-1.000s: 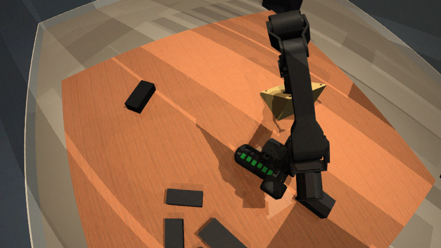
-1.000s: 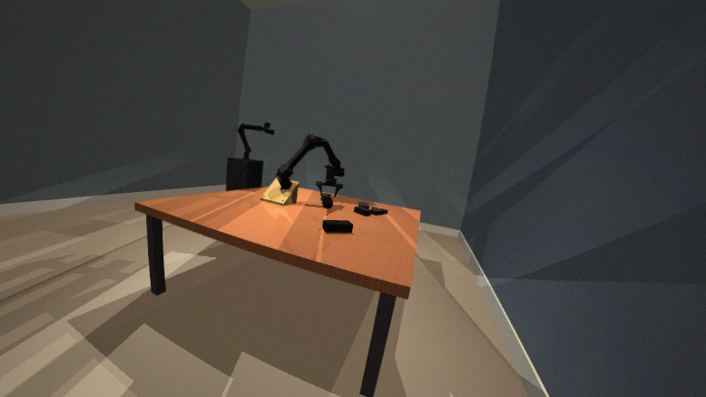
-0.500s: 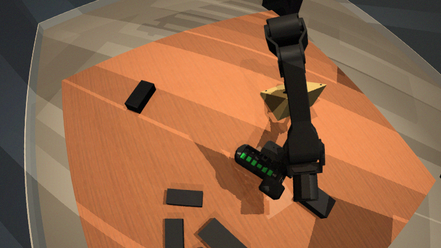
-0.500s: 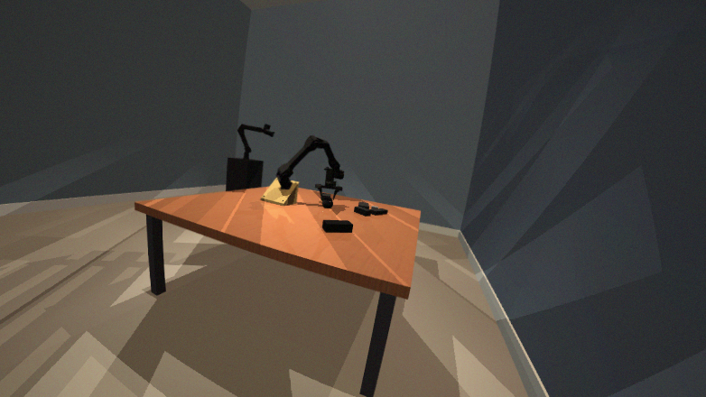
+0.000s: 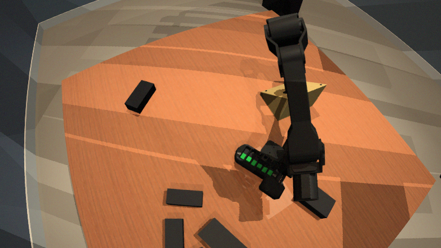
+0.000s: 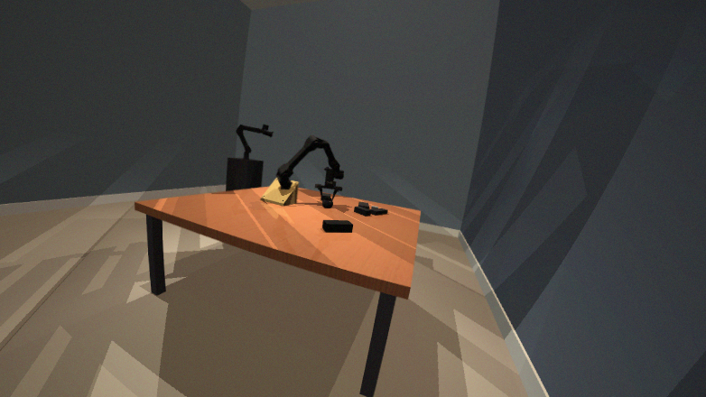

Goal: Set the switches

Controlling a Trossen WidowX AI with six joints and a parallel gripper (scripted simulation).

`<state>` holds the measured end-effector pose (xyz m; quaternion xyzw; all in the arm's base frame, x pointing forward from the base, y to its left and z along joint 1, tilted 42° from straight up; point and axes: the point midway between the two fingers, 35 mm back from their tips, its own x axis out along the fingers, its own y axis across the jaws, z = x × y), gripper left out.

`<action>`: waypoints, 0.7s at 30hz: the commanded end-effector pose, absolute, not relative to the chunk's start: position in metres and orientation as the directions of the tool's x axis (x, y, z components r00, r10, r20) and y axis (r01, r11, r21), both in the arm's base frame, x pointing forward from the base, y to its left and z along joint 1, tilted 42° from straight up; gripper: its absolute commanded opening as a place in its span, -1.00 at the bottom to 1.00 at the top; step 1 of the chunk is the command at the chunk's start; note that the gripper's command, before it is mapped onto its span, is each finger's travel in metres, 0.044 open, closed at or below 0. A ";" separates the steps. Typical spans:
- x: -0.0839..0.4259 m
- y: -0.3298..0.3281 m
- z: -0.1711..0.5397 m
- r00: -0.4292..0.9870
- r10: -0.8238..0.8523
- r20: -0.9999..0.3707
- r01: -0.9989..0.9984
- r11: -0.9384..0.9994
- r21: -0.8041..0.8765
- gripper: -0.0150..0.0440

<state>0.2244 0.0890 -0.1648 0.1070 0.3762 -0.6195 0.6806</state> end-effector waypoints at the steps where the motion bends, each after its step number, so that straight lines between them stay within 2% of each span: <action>1: 0.225 0.088 -0.164 -0.045 -0.765 -0.642 0.922 0.215 -0.321 0.62; 21: 0.229 0.093 -0.150 -0.052 -0.754 -0.654 0.922 0.215 -0.321 0.65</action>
